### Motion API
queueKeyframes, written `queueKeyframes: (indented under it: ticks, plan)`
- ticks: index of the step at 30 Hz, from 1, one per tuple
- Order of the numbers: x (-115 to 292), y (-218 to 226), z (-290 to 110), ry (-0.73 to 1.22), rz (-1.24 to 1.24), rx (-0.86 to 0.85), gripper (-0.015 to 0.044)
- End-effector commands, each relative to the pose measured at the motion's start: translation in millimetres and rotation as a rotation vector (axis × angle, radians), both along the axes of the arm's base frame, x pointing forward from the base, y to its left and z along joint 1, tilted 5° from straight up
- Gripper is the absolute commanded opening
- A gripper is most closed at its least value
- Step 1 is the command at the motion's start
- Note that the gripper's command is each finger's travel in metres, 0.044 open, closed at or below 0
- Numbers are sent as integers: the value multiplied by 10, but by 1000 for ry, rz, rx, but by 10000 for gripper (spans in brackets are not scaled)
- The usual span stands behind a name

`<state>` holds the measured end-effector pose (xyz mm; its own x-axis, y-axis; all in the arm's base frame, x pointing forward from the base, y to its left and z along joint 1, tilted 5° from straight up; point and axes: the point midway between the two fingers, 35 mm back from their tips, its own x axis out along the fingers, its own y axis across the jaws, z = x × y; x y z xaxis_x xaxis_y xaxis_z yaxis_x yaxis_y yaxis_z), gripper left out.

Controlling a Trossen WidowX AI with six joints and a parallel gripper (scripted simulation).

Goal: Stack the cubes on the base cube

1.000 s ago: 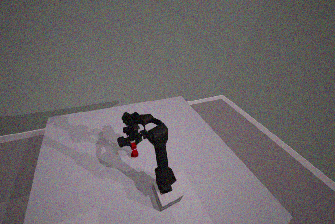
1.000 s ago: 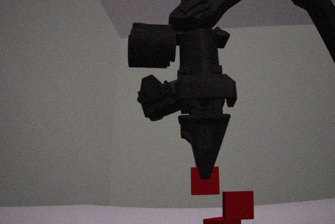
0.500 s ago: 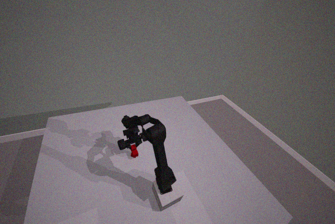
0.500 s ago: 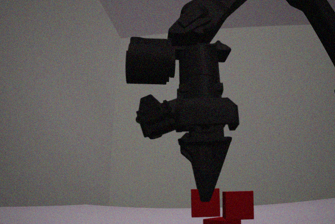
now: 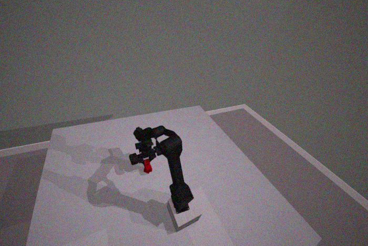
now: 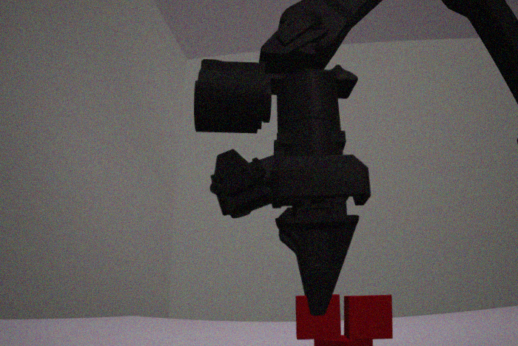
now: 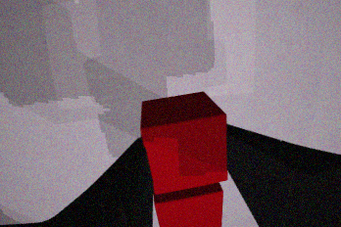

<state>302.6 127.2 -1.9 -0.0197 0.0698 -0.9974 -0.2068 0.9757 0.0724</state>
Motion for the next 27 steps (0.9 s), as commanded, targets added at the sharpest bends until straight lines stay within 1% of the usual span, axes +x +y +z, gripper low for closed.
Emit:
queueKeyframes:
  ticks: [1, 4, 8, 13, 16, 27]
  plan:
    - [-1, 7, -5, 1, -1, 4, 105]
    - [-1, 7, -5, 1, -1, 4, 105]
    - [-1, 7, -5, 1, -1, 4, 205]
    - [-1, 7, -5, 1, -1, 4, 205]
    - [2, -5, 81, 0, 0, 0, 205]
    - [5, -12, 165, 0, 0, 0, 205]
